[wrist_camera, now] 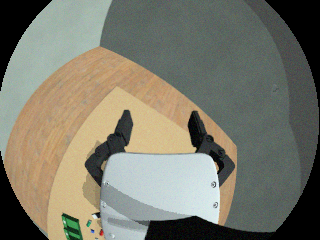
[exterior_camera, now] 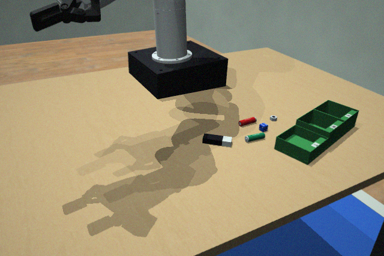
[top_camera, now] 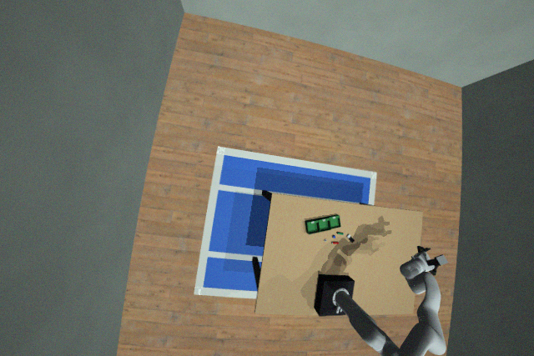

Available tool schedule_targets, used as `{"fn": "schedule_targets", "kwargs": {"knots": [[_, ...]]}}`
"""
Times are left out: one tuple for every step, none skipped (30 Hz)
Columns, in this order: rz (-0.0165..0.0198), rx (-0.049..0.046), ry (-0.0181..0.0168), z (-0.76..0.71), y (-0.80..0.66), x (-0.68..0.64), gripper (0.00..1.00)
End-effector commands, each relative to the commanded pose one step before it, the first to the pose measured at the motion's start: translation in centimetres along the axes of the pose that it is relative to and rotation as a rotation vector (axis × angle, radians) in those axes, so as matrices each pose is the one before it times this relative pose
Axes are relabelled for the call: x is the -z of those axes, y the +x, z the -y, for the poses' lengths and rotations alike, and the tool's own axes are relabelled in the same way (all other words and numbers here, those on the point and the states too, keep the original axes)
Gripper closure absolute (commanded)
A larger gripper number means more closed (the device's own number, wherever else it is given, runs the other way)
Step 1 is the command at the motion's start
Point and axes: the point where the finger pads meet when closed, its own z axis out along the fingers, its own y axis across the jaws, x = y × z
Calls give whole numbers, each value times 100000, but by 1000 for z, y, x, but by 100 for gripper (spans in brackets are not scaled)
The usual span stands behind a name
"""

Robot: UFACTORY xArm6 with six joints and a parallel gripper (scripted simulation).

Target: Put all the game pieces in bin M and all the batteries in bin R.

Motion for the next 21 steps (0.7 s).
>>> {"fn": "schedule_targets", "kwargs": {"knots": [[-292,-267,-115,-70,214,-6,0],[0,0,0,0,0,0,0],[0,0,0,0,0,0,0],[0,0,0,0,0,0,0],[0,0,0,0,0,0,0],[0,0,0,0,0,0,0],[0,0,0,0,0,0,0],[0,0,0,0,0,0,0],[0,0,0,0,0,0,0],[0,0,0,0,0,0,0],[0,0,0,0,0,0,0],[0,0,0,0,0,0,0],[0,0,0,0,0,0,0],[0,0,0,0,0,0,0],[0,0,0,0,0,0,0],[0,0,0,0,0,0,0],[0,0,0,0,0,0,0],[1,1,0,385,-710,-205,93],[0,1,0,384,-710,-205,93],[0,1,1,384,-711,-205,93],[0,1,1,384,-711,-205,93]]}}
